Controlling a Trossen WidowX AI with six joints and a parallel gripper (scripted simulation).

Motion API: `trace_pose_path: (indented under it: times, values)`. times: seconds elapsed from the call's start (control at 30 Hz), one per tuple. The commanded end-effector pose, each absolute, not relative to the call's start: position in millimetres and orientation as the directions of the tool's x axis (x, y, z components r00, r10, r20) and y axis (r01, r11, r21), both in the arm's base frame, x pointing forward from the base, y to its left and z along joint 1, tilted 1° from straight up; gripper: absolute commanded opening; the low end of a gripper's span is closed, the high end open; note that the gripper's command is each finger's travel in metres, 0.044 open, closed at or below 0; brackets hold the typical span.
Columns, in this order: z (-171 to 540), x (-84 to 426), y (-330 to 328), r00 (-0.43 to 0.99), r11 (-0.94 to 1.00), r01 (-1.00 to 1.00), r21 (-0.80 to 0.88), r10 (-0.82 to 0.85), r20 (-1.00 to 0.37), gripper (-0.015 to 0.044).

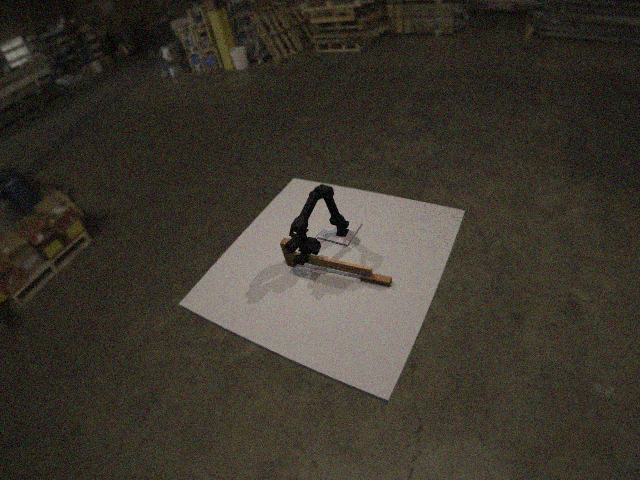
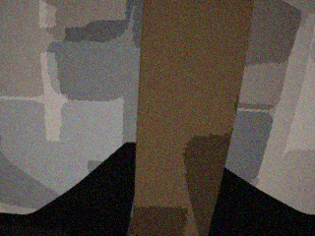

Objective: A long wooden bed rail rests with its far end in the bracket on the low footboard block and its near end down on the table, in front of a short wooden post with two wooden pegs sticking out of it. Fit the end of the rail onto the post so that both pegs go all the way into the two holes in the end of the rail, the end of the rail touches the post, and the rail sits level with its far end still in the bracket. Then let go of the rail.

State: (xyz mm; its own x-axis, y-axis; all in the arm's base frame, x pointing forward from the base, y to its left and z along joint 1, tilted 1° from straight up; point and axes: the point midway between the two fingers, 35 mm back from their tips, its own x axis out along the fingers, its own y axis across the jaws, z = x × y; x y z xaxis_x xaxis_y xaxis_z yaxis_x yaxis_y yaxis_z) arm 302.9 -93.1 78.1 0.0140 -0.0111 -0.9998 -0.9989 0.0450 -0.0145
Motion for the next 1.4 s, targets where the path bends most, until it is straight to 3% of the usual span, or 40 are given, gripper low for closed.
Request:
trace_pose_path:
  times: [0.0,1.37]
  values:
    - [78,303,-95,0.015,0.042,-0.999,-0.016,-0.011,-1.0,0.0]
    - [79,303,-108,0.015,0.042,-0.999,-0.016,-0.013,-1.0,0.0]
